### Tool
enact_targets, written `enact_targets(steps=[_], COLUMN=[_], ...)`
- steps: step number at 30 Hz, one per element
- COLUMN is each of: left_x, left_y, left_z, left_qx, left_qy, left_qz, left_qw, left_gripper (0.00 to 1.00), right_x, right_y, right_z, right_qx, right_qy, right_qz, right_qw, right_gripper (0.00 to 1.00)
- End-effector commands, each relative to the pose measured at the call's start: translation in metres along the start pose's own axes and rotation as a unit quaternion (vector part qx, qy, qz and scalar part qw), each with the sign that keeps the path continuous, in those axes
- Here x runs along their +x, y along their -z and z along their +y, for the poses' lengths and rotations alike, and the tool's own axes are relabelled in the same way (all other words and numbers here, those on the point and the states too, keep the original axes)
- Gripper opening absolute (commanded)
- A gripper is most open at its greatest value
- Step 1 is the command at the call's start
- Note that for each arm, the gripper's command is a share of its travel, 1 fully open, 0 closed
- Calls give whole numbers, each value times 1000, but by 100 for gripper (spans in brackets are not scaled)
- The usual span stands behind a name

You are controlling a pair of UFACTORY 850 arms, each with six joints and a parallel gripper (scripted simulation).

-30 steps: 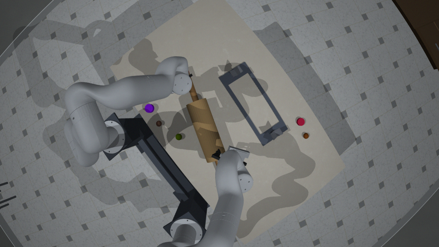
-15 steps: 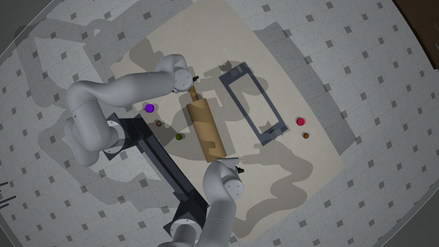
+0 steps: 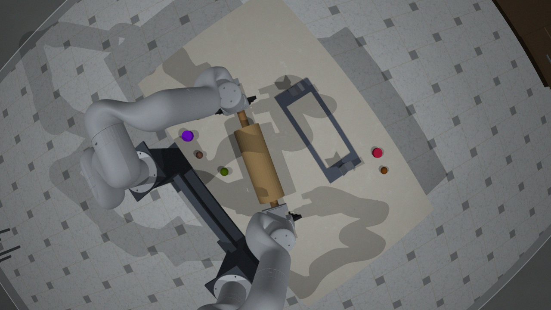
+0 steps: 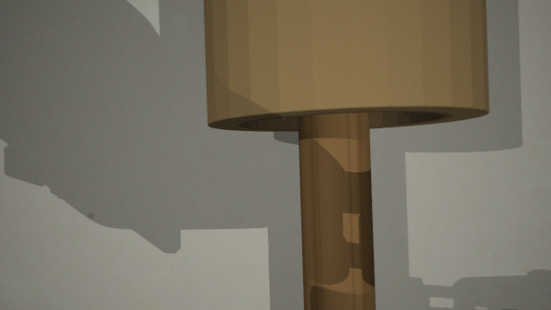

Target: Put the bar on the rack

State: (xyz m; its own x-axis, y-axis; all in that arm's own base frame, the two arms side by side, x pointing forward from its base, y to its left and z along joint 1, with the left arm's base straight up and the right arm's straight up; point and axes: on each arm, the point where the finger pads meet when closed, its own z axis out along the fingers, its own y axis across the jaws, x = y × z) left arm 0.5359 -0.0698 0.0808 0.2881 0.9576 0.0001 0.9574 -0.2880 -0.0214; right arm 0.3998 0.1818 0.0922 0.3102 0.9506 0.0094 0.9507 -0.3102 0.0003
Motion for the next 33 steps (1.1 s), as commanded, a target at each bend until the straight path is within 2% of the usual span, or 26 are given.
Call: enact_targets(steps=[1,11,26,29,30,33], left_x=[0,0,0,0,0,0], left_y=[1,-12,-48,-48,-48,-48], left_z=[8,9,11,11,12,12], left_qx=[-14,-15,-18,-18,-18,-19], left_qy=[-10,-9,-8,-8,-7,-6], left_qz=[-1,0,1,1,1,1], left_qw=[1000,1000,1000,1000,1000,1000], left_gripper=[95,95,95,95,12,12], right_x=[-1,-1,-1,-1,-1,-1], right_y=[-12,-8,-8,-8,-8,-8], right_z=[2,2,2,2,2,1], right_qx=[-10,-7,-7,-7,-7,-7], right_qy=[5,0,0,0,0,1], right_qz=[1,1,1,1,1,0], right_qw=[1000,1000,1000,1000,1000,1000], right_gripper=[95,95,95,95,95,95])
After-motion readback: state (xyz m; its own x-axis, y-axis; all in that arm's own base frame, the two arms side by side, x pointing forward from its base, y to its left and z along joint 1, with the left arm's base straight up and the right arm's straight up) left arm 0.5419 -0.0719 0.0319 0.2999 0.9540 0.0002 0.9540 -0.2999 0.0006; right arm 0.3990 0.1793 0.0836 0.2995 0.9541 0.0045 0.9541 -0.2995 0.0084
